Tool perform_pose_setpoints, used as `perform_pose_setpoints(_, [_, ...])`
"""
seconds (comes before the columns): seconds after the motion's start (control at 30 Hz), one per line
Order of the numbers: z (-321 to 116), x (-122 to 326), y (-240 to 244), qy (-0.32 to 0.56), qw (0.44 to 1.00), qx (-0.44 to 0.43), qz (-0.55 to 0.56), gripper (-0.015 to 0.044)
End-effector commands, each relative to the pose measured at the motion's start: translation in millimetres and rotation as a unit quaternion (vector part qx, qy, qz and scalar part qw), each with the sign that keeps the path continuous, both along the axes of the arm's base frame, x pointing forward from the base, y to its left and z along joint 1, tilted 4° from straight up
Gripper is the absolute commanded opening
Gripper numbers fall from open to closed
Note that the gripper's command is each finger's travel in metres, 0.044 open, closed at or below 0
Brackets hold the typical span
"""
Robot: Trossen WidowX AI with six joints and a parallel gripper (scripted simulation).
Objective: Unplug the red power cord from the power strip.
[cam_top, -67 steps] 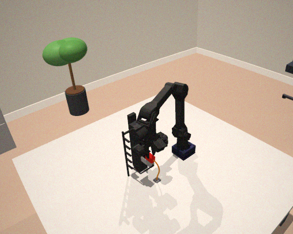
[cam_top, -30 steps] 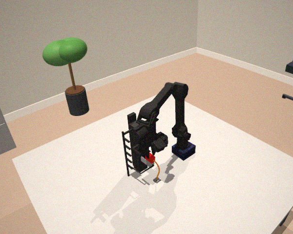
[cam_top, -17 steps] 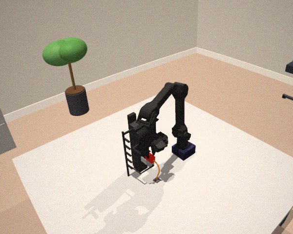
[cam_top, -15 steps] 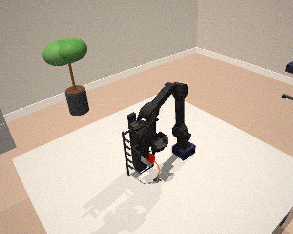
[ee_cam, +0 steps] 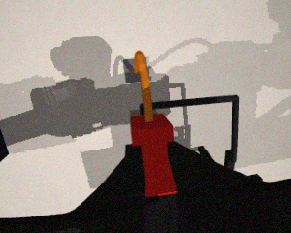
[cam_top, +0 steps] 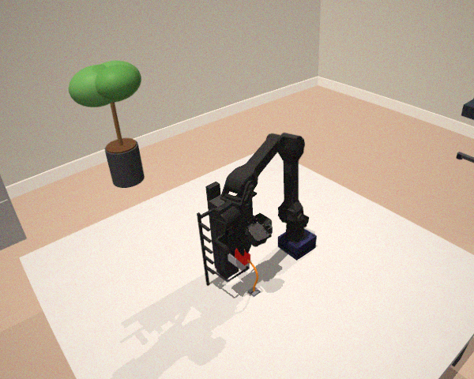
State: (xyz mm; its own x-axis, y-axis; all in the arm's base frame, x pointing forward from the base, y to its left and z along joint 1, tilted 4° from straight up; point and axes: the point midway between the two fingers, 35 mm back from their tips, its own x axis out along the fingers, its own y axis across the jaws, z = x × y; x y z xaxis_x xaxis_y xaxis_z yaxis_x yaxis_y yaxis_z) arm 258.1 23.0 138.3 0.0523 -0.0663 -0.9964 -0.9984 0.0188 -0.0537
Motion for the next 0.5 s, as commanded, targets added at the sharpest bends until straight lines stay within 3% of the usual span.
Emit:
perform_pose_setpoints(0.0, [0.0,2.1,-0.4,-0.005,1.0,-0.001,0.0,0.0047])
perform_pose_setpoints(0.23, [0.0,2.1,-0.4,-0.005,1.0,-0.001,0.0,0.0])
perform_pose_setpoints(0.47, [0.0,2.1,-0.4,-0.005,1.0,-0.001,0.0,0.0])
